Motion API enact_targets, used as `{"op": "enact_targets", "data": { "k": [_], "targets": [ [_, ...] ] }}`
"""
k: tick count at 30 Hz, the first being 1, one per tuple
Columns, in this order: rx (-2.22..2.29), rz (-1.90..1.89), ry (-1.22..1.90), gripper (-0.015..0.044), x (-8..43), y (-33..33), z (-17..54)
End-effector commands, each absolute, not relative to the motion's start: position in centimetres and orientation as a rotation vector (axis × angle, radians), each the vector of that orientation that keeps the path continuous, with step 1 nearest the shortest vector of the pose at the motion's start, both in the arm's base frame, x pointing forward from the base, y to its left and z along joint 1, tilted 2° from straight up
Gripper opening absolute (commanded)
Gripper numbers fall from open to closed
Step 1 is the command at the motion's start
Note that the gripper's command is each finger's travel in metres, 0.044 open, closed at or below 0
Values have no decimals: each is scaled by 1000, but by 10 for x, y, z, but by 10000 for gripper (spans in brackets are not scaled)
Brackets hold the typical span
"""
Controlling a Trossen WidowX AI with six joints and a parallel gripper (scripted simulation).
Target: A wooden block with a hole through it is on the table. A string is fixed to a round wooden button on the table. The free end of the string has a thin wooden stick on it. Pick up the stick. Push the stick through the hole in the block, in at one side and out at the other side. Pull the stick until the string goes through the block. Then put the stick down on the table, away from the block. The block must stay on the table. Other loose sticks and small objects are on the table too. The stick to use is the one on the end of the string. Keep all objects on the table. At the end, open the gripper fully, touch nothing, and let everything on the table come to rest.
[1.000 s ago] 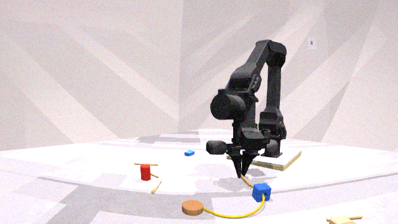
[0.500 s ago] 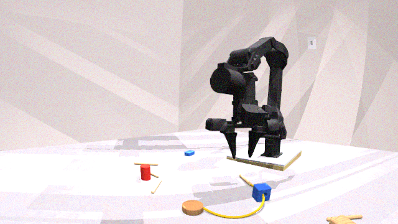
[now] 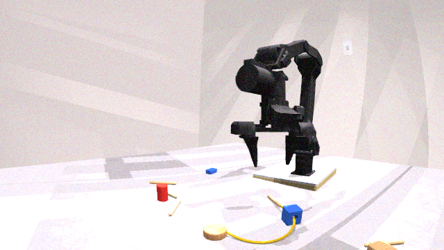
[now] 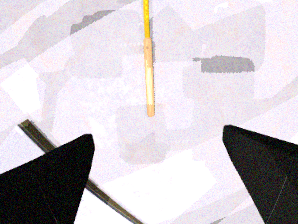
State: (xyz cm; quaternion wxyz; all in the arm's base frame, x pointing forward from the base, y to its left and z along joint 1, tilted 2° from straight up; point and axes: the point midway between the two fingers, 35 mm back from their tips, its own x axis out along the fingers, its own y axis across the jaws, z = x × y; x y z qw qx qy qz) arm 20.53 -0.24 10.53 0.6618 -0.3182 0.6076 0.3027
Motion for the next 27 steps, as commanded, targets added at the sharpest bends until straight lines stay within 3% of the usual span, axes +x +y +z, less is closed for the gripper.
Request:
{"op": "enact_targets", "data": {
  "k": [1, 27],
  "targets": [
    [-721, 678, 1364, 440, 206, -2, 127],
    [-726, 681, 1360, 440, 207, -2, 124]
  ]
}}
